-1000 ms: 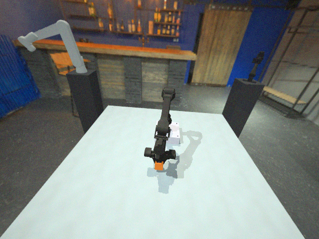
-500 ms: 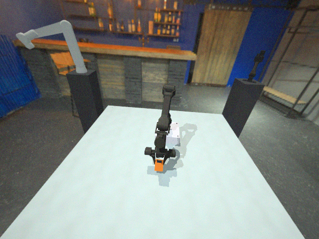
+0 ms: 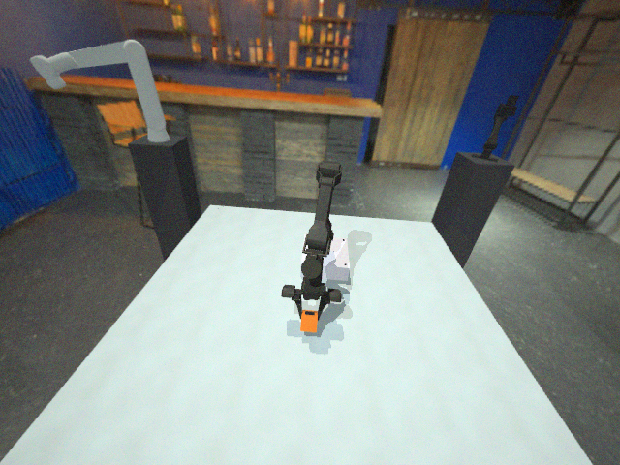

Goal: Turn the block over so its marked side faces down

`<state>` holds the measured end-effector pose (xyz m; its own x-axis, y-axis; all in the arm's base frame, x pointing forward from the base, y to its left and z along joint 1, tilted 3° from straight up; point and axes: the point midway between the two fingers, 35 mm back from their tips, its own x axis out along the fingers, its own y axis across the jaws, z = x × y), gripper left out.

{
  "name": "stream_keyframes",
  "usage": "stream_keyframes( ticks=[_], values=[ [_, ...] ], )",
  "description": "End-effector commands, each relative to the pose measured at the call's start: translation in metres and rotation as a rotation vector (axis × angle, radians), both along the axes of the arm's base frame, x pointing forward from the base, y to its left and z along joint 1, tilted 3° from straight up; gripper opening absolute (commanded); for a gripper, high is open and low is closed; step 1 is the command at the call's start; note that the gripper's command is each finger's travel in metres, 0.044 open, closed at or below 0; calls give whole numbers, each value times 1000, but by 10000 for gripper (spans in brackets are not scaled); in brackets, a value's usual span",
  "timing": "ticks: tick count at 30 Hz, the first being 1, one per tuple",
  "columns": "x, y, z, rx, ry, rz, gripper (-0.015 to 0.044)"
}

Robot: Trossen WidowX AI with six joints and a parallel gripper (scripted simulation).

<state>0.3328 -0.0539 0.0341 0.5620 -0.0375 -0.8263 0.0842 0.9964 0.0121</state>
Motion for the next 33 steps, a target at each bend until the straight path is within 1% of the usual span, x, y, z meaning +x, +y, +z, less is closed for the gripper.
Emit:
stream_keyframes(
  ticks=[1,16,33],
  values=[
    [3,0,-4,1,-39,2,0],
    [16,-1,-29,-3,-241,-27,0],
    [5,1,-34,-30,-463,-10,0]
  ],
)
